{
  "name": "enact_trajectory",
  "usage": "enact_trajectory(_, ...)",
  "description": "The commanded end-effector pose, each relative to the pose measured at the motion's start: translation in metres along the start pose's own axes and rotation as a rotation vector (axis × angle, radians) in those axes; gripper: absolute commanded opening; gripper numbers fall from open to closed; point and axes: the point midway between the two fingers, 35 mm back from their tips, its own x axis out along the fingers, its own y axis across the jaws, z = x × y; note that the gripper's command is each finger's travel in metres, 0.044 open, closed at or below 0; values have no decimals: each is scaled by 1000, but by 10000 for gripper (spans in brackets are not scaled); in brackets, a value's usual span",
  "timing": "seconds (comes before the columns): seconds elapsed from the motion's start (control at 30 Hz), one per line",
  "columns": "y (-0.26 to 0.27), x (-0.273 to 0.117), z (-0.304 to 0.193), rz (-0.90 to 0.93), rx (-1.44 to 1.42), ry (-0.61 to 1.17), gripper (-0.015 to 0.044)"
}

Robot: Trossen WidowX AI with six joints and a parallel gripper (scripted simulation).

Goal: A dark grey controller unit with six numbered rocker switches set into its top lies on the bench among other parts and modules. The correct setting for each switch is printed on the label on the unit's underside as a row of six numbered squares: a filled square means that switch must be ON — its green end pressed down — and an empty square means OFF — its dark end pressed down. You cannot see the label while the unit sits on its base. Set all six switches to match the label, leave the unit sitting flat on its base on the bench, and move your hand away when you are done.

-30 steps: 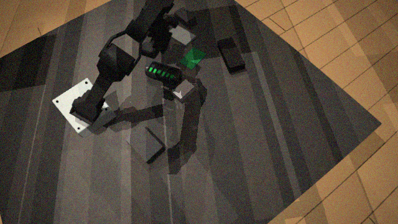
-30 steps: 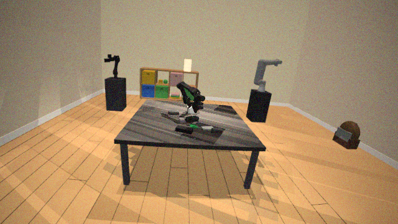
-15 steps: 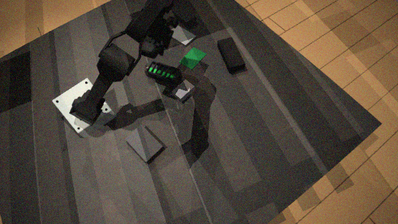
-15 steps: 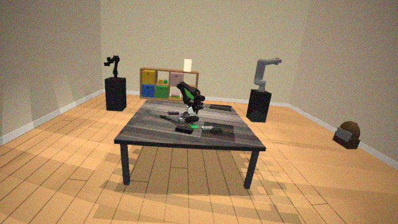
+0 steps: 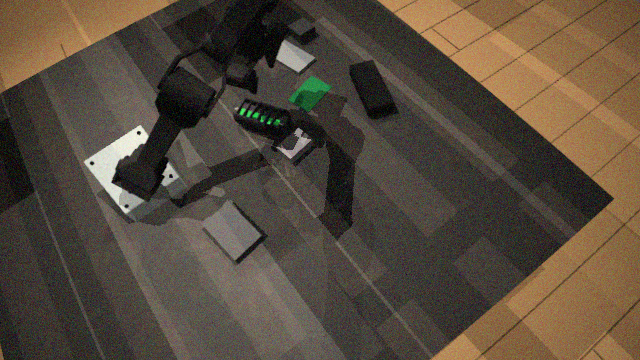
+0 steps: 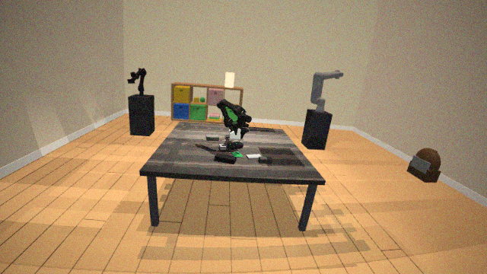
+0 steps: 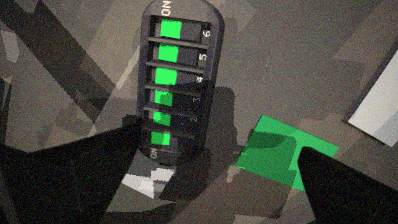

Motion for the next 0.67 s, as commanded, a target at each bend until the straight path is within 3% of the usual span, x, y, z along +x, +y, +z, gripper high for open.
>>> enact_trajectory(0.0,-2,-43,3,-26,-33,3,282)
enact_trajectory(0.1,1,-62,3,-26,-52,7,204)
enact_trajectory(0.37,1,-62,3,-26,-52,7,0)
enact_trajectory(0.63,1,-62,3,-26,-52,7,0)
